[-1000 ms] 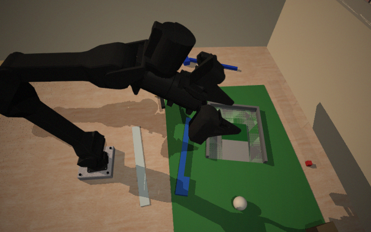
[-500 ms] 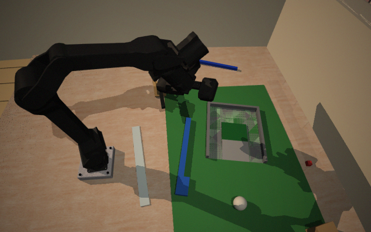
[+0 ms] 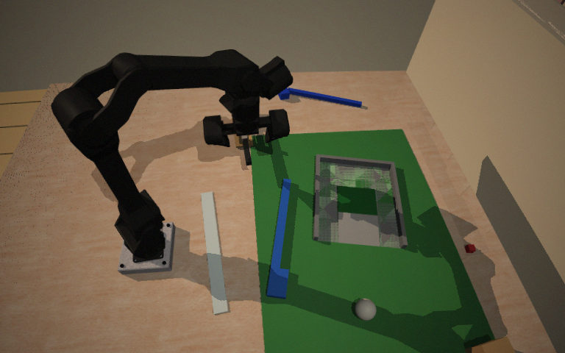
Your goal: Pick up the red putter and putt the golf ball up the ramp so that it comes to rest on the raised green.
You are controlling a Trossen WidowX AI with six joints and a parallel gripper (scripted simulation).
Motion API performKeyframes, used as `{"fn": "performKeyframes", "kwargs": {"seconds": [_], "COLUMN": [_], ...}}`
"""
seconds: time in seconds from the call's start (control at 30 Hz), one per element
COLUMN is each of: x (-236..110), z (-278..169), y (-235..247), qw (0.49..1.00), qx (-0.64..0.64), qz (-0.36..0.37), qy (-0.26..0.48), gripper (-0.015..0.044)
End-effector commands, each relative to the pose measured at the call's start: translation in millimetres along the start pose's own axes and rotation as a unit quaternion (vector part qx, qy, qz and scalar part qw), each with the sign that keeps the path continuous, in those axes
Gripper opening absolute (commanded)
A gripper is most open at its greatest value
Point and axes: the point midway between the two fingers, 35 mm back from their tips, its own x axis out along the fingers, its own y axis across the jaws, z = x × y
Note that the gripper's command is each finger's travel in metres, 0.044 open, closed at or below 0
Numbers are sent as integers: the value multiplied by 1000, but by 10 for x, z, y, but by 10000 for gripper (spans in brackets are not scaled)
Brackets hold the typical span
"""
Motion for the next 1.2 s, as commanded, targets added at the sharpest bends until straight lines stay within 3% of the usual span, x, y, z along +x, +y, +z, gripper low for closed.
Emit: {"fn": "performKeyframes", "kwargs": {"seconds": [0.0, 0.7, 1.17], "x": [29, 474, 565], "z": [40, -72, -95], "y": [27, 31, 31], "qw": [1000, 1000, 1000], "qx": [-12, -12, -12], "qz": [11, 11, 11], "qy": [0, 0, 0], "gripper": [440, 440, 440]}}
